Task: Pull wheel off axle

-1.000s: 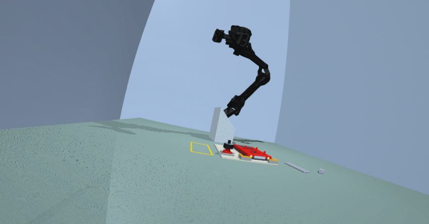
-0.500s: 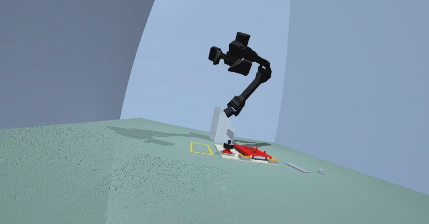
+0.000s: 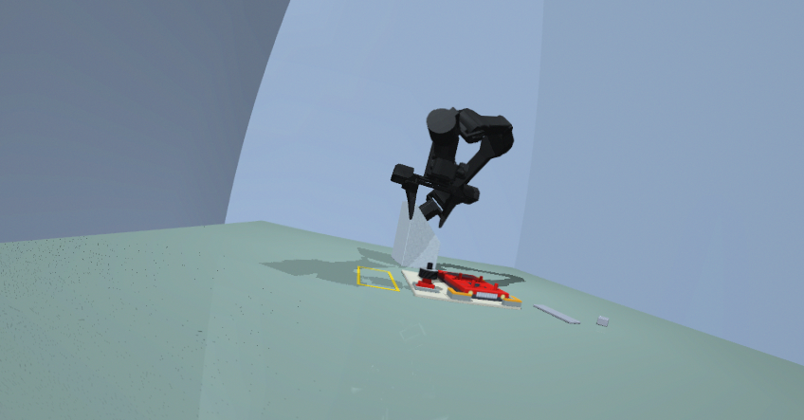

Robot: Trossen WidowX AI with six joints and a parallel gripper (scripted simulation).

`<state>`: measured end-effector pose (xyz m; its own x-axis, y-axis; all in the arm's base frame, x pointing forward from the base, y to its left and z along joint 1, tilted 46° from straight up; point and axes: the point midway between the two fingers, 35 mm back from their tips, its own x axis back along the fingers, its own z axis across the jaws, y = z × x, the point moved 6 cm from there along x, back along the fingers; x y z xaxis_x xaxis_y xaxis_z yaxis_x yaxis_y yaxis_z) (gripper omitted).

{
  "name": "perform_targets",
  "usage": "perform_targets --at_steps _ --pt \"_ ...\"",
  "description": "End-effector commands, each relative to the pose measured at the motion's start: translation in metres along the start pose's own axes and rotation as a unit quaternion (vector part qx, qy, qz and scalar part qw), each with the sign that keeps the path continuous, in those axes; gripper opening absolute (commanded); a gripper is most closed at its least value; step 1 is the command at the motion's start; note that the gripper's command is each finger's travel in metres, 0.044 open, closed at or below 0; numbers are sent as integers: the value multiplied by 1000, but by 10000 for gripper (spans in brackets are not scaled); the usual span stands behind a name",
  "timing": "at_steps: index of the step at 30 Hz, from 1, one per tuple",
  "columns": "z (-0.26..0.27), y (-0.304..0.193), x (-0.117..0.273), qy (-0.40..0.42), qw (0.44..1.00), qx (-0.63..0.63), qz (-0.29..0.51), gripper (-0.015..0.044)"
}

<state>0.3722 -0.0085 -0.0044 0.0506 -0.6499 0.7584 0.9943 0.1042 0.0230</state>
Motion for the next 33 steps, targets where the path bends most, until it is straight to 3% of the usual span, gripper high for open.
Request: perform_targets --at_steps 1,14,23,27,31,33 --pt "12 -5 -24 37 998 17 53 300" --pt "25 -5 -32 44 997 20 65 300" --pt "31 -14 -95 46 997 20 65 300" --pt "32 -16 -102 46 997 20 65 300" --pt "33 -15 -99 44 996 25 70 195" --pt "33 -15 -99 44 996 25 70 182"
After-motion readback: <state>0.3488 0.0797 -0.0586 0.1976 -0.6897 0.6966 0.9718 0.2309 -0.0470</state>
